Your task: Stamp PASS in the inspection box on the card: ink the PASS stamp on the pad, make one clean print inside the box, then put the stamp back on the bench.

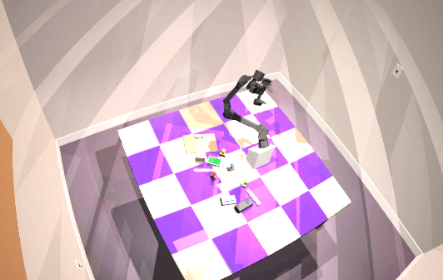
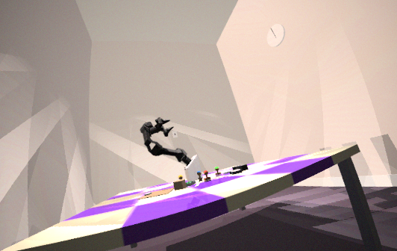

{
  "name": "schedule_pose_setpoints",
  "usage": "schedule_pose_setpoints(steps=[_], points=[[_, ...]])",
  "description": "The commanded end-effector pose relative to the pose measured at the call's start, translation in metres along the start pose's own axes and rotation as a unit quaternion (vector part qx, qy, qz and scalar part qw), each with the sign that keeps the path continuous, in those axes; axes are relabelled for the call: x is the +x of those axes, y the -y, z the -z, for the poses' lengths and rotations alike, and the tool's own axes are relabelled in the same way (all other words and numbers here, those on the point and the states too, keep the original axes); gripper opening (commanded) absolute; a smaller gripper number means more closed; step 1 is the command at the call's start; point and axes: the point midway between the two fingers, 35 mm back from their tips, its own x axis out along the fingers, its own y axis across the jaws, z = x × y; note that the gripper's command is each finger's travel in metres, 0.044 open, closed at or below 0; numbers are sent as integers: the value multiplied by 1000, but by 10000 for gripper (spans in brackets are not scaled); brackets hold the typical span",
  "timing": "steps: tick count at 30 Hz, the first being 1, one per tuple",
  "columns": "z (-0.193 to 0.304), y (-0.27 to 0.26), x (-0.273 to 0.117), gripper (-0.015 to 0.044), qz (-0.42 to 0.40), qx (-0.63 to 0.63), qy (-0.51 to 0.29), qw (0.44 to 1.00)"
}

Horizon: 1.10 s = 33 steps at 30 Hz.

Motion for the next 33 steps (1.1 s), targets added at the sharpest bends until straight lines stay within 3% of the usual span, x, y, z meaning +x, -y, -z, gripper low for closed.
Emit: schedule_pose_setpoints(steps=[1,7,14,20,26,33], points=[[1,0,1,374,2,-1,0,1000],[16,3,47,216,106,-55,57,991],[8,32,131,215,277,-104,114,948],[-23,95,193,215,428,-114,119,889],[-56,176,225,215,544,-70,111,829],[-73,283,233,215,658,-30,36,752]])
